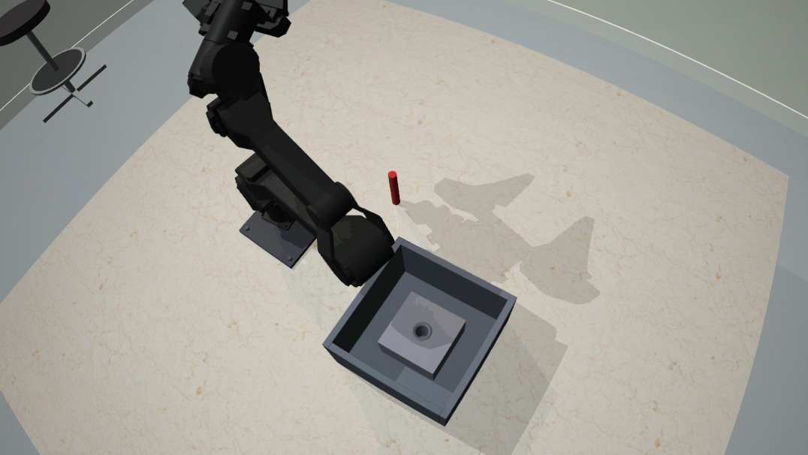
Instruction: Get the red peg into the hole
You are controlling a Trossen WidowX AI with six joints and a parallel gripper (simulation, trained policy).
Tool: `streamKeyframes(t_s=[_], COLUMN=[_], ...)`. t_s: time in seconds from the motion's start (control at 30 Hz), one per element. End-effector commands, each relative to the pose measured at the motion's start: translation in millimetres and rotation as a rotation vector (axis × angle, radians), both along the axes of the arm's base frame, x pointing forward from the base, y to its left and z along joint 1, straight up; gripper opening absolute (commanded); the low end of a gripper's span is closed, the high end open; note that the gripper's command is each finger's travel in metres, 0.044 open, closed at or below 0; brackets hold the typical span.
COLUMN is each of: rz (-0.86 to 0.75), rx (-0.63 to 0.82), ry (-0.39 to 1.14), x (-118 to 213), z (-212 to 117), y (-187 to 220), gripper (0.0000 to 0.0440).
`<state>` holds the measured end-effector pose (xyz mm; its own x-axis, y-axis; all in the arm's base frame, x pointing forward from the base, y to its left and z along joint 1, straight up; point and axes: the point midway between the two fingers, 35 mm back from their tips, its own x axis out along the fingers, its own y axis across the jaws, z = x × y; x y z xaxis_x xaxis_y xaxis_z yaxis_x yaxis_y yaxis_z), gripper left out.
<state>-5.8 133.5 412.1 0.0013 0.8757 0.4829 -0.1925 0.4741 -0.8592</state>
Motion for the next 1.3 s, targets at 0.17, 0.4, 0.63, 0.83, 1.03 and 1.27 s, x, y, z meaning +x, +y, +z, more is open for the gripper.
streamKeyframes(t_s=[0.17, 0.4, 0.63, 0.83, 1.03, 1.27], rz=[-0.063, -0.112, -0.154, -0.205, -0.273, -0.365], rx=[-0.012, -0.067, -0.169, -0.277, -0.368, -0.422], ry=[0.032, 0.11, 0.225, 0.387, 0.591, 0.829], x=[9.4, 7.2, 9.8, 24.3, 45.3, 70.2], z=[4.2, -1.7, -19.8, -45.5, -74.2, -103.2], y=[1.8, 16.8, 42.9, 64.3, 77.2, 80.3], gripper=[0.044, 0.044, 0.044, 0.044, 0.044, 0.044])
